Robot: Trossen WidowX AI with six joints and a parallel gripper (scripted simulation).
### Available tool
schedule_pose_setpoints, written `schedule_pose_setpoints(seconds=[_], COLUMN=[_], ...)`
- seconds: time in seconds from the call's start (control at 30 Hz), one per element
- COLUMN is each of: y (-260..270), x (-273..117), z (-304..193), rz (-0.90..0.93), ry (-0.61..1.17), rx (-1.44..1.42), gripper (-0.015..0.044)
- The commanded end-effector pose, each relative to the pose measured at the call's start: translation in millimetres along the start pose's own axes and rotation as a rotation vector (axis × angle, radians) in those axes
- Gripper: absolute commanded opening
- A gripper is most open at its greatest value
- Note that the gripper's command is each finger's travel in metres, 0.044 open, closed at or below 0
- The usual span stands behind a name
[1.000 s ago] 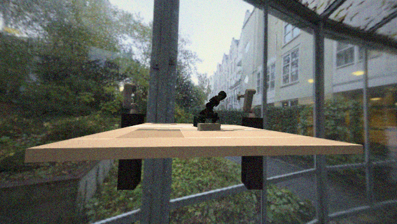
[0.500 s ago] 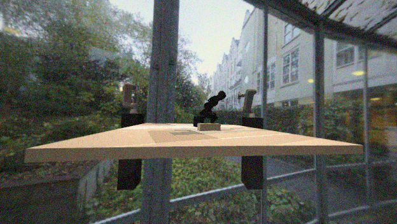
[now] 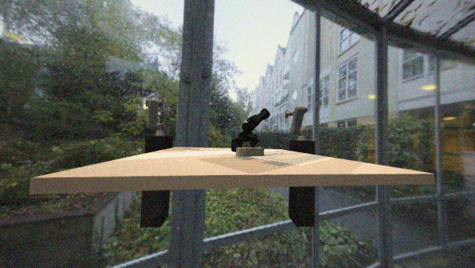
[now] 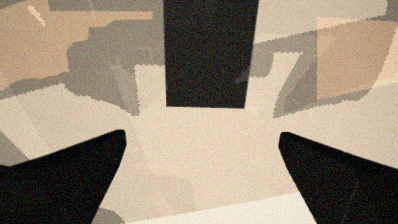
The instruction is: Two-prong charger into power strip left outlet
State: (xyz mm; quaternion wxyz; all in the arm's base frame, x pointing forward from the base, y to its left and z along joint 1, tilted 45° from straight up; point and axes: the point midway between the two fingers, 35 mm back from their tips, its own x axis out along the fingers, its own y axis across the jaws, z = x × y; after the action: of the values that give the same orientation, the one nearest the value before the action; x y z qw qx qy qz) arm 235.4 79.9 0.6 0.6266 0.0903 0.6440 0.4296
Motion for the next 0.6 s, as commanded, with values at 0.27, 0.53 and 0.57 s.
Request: schedule_pose_setpoints(seconds=[0.27, 0.53, 0.57], y=[0, -1, -1], x=[2, -69, -74], z=[-16, 1, 2], rz=[-0.001, 0.000, 0.000], ry=[0.004, -0.549, -0.590], rx=[-0.003, 0.013, 0.003], gripper=[0.0440, 0.0440, 0.0440])
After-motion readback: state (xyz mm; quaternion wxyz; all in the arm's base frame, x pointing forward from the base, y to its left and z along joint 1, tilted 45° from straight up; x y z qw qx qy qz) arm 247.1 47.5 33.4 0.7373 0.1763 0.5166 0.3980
